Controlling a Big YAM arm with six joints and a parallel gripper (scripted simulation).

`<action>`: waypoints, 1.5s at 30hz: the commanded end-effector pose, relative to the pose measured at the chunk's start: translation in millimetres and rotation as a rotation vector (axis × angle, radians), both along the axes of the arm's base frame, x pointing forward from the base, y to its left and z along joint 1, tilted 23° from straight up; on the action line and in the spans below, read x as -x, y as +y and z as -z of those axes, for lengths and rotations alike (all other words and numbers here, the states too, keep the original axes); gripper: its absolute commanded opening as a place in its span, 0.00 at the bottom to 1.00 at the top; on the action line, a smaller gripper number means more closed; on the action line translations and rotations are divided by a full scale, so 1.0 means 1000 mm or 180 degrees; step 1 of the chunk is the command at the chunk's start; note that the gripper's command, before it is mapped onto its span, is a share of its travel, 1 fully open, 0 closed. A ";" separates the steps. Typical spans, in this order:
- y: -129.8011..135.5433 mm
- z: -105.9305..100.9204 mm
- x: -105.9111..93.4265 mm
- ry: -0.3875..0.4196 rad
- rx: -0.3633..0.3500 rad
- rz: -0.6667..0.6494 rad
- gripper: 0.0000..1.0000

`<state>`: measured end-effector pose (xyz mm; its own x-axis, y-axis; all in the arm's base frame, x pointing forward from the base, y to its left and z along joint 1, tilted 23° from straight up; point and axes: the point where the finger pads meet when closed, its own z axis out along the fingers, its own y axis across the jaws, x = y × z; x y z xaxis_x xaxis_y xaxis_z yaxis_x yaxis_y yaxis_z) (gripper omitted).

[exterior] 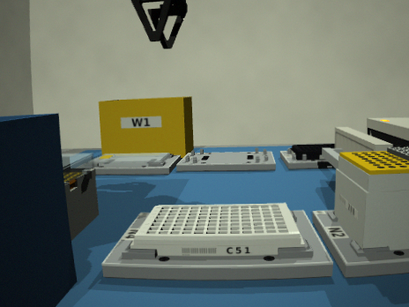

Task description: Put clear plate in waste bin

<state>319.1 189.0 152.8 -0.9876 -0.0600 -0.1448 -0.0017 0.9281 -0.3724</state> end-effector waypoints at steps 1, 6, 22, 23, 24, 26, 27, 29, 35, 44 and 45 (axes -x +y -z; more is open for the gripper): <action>-0.003 -0.038 -0.022 -0.0154 -0.0134 -0.0015 1.00; -0.018 -0.052 -0.028 -0.0157 -0.0130 -0.0015 1.00; -0.059 -0.089 -0.043 -0.0169 -0.0113 -0.0015 1.00; -0.062 -0.089 -0.044 -0.0151 -0.0100 -0.0015 1.00; -0.065 -0.090 -0.046 -0.0138 -0.0091 -0.0015 1.00; -0.068 -0.093 -0.047 -0.0139 -0.0090 -0.0015 1.00; -0.068 -0.093 -0.047 -0.0139 -0.0090 -0.0015 1.00; -0.074 -0.103 -0.048 -0.0172 -0.0108 -0.0015 1.00; -0.090 -0.115 -0.055 -0.0155 -0.0087 -0.0015 1.00; -0.086 -0.101 -0.050 -0.0098 -0.0062 -0.0028 1.00; -0.086 -0.101 -0.050 -0.0098 -0.0062 -0.0028 1.00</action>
